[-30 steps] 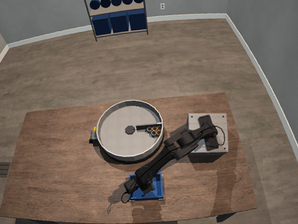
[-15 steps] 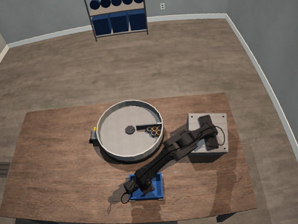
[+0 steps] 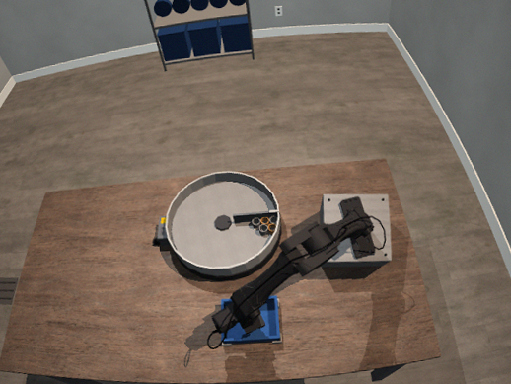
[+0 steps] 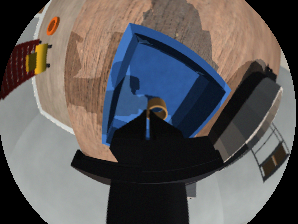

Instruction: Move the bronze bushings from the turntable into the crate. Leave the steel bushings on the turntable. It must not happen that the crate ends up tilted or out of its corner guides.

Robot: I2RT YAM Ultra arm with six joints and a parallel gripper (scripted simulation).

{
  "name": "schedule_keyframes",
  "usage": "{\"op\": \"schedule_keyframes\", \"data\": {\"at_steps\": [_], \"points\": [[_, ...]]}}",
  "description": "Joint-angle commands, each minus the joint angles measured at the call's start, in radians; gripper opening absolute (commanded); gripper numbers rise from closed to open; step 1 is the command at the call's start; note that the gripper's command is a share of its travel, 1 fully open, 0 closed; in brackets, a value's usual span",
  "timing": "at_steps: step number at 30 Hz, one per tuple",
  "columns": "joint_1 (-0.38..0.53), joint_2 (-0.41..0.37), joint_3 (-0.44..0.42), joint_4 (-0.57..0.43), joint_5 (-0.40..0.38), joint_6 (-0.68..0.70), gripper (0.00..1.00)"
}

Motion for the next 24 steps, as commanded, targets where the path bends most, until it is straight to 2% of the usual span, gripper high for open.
{"op": "schedule_keyframes", "data": {"at_steps": [1,23,24], "points": [[0.003,0.012,0.027,0.011,0.009,0.008,0.0],[0.003,0.012,0.027,0.011,0.009,0.008,0.0],[0.003,0.012,0.027,0.011,0.009,0.008,0.14]]}}
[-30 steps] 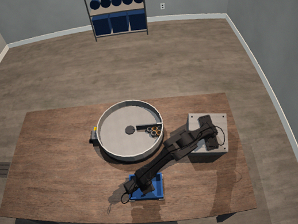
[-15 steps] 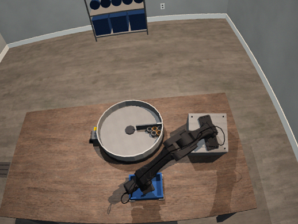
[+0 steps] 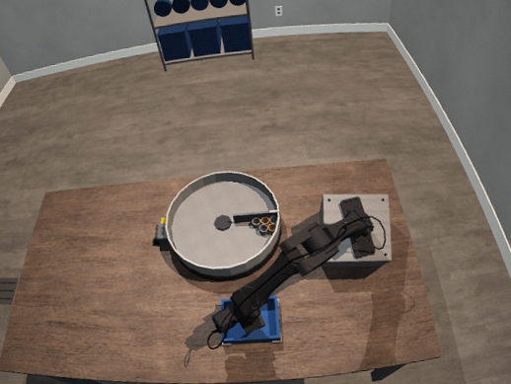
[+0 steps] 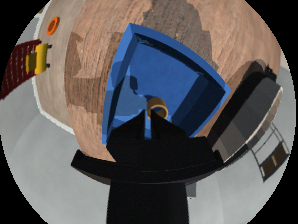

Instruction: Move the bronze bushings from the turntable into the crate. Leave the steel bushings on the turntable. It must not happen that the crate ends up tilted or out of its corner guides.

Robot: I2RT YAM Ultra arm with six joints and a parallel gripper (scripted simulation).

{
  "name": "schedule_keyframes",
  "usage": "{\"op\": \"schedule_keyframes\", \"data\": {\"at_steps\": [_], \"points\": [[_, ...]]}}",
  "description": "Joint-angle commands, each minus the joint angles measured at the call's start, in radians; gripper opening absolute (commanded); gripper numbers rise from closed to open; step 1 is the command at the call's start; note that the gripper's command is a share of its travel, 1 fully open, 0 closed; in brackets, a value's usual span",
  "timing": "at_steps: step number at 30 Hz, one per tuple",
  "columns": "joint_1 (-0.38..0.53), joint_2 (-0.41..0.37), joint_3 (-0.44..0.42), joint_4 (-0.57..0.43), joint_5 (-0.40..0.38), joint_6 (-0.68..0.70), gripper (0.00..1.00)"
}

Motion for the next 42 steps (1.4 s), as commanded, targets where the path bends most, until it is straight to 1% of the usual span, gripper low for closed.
{"op": "schedule_keyframes", "data": {"at_steps": [1,34,37,40,42], "points": [[0.003,0.012,0.027,0.01,0.008,0.007,0.14],[0.003,0.012,0.027,0.01,0.008,0.007,0.14],[0.001,0.01,0.028,-0.002,0.007,0.006,0.14],[-0.007,-0.033,0.028,-0.02,0.006,-0.001,0.14],[-0.015,-0.042,0.029,-0.029,0.005,-0.008,0.14]]}}
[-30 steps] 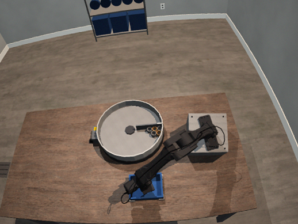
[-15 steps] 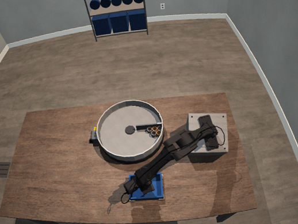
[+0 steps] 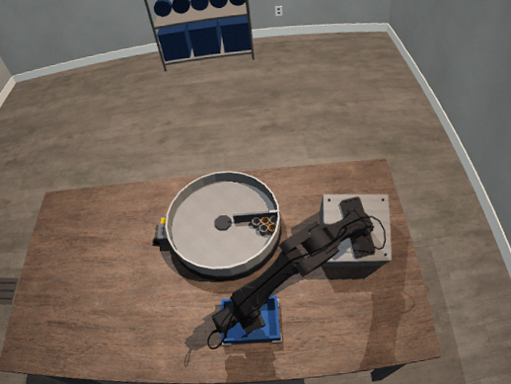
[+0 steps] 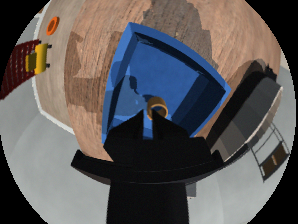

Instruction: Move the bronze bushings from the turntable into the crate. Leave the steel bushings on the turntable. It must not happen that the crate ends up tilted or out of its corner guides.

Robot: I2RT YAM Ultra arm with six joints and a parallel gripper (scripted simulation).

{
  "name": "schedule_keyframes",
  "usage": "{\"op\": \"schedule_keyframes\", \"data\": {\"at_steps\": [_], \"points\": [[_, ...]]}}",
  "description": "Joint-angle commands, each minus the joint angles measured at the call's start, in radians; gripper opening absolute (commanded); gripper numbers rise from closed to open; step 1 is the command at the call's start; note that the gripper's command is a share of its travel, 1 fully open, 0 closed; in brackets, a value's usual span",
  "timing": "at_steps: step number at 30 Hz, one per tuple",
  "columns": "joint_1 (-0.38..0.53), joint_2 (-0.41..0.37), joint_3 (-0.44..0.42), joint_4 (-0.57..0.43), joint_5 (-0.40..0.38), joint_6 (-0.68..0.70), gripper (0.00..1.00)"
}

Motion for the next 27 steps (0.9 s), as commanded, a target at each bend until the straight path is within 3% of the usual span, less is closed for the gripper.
{"op": "schedule_keyframes", "data": {"at_steps": [1,8,19,27], "points": [[-0.017,-0.047,0.029,-0.031,0.004,-0.011,0.14],[-0.027,-0.086,0.037,-0.079,-0.004,-0.021,0.14],[-0.058,-0.177,0.096,-0.235,-0.014,-0.052,0.14],[-0.069,-0.191,0.129,-0.294,-0.014,-0.063,0.14]]}}
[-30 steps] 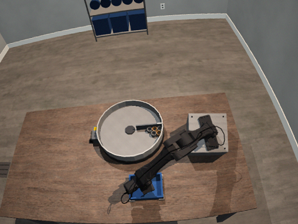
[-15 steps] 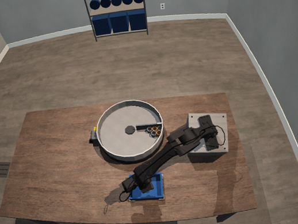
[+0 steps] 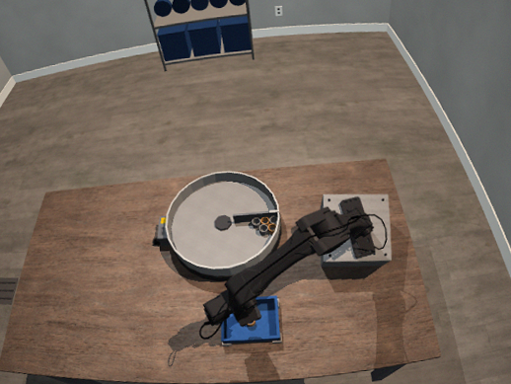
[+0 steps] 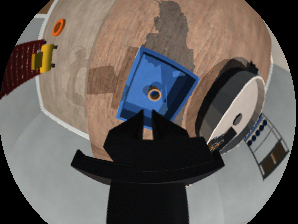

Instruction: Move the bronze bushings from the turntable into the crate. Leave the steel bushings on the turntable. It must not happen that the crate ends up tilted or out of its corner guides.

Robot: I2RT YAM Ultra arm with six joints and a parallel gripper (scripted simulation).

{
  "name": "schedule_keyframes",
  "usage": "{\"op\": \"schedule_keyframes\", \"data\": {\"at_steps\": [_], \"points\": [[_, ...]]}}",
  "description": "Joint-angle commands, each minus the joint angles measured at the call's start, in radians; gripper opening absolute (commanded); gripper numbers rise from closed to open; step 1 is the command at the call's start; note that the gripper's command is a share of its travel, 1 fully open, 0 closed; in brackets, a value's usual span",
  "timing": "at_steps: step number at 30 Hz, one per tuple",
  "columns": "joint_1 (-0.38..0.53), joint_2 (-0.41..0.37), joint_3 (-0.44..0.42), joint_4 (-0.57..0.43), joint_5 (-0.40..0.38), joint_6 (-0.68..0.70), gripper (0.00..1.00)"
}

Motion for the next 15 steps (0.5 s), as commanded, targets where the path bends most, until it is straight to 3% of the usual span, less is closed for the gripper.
{"op": "schedule_keyframes", "data": {"at_steps": [1,15], "points": [[-0.017,-0.032,0.03,-0.053,-0.007,-0.015,0.14],[-0.019,-0.035,0.036,-0.065,-0.007,-0.016,0.14]]}}
